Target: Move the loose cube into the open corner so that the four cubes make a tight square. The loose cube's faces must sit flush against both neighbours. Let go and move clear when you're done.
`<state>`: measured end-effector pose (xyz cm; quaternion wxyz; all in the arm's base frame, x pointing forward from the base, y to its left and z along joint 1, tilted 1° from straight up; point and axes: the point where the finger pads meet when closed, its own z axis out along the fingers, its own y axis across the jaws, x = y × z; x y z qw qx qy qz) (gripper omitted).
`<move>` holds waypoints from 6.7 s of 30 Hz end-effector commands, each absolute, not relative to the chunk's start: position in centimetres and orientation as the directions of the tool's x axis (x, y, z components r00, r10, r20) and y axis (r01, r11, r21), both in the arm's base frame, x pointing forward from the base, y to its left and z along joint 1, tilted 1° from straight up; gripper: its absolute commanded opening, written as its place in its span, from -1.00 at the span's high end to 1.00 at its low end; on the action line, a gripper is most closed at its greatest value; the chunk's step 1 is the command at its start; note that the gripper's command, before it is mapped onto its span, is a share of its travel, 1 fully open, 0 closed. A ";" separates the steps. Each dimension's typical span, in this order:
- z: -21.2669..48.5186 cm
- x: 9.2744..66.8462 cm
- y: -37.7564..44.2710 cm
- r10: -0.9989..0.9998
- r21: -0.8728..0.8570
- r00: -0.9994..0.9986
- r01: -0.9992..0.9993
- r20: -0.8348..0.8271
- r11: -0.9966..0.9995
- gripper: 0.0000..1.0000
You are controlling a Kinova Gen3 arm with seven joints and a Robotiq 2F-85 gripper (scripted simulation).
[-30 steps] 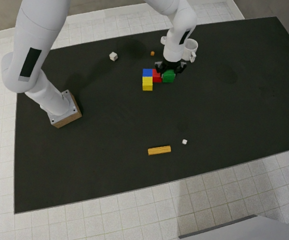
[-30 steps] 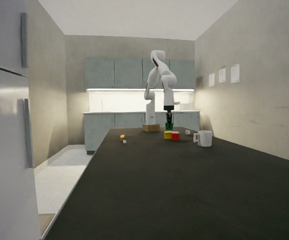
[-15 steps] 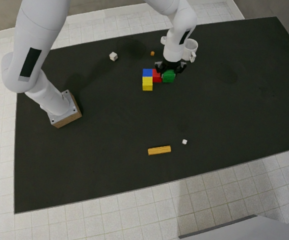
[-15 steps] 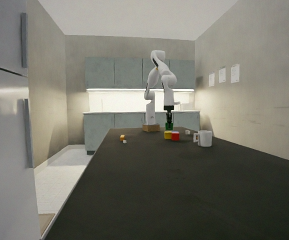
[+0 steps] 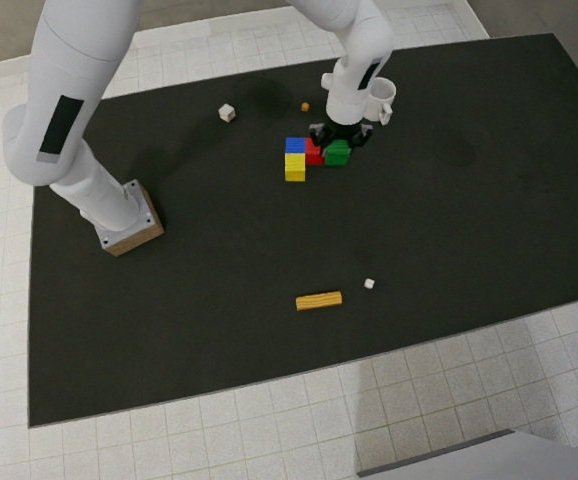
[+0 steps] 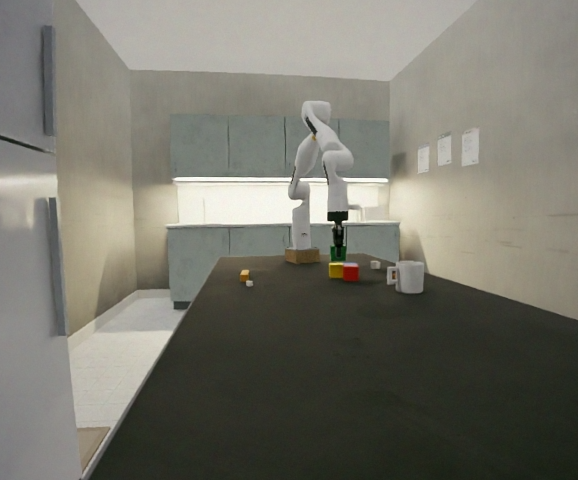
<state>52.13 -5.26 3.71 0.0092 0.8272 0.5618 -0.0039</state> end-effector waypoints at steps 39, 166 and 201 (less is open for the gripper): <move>-0.4 52.2 -5.7 0.931 0.016 0.364 0.932 -0.020 -0.363 0.80; -3.2 52.0 -5.7 0.931 0.009 0.364 0.931 -0.022 -0.364 -0.61; 5.1 52.2 -5.5 0.931 0.013 0.363 0.932 -0.020 -0.363 -0.61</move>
